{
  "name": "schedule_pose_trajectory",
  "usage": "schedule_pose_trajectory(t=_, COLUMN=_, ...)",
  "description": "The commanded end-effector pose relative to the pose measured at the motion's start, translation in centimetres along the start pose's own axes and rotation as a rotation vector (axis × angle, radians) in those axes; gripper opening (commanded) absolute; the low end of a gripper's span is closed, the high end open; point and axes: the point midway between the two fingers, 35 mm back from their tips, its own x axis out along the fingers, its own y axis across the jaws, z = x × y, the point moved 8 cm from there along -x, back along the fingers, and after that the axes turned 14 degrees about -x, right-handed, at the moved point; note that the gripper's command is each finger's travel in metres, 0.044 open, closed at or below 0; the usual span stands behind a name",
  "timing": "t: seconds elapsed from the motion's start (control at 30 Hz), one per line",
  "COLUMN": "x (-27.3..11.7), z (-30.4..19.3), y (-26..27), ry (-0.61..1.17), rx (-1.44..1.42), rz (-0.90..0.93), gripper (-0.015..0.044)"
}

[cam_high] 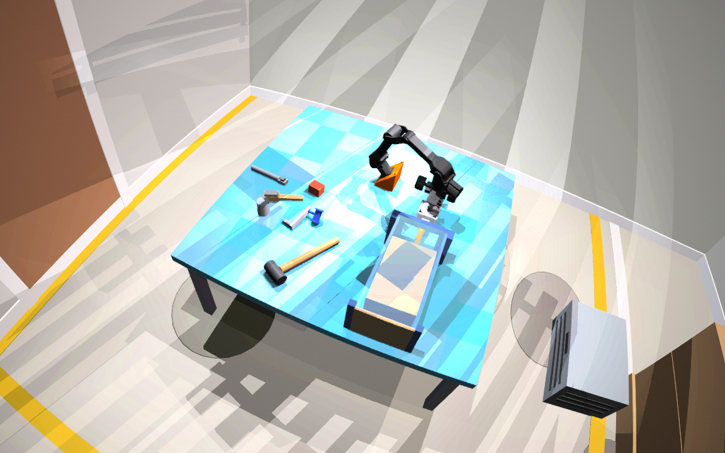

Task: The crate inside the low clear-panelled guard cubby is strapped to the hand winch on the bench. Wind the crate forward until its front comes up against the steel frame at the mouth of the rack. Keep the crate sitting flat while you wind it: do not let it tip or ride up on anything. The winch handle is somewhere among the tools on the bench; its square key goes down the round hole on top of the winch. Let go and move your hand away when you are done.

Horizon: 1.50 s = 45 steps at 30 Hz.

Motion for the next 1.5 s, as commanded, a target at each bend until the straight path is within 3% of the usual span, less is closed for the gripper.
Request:
schedule_pose_trajectory(t=0.0, x=0.0, z=0.0, y=0.0, ry=-0.004, rx=-0.003, rz=-0.001, gripper=0.0000)
schedule_pose_trajectory(t=1.47, x=1.2, z=0.8, y=0.5, ry=-0.023, rx=0.213, rz=0.084, gripper=0.0000)
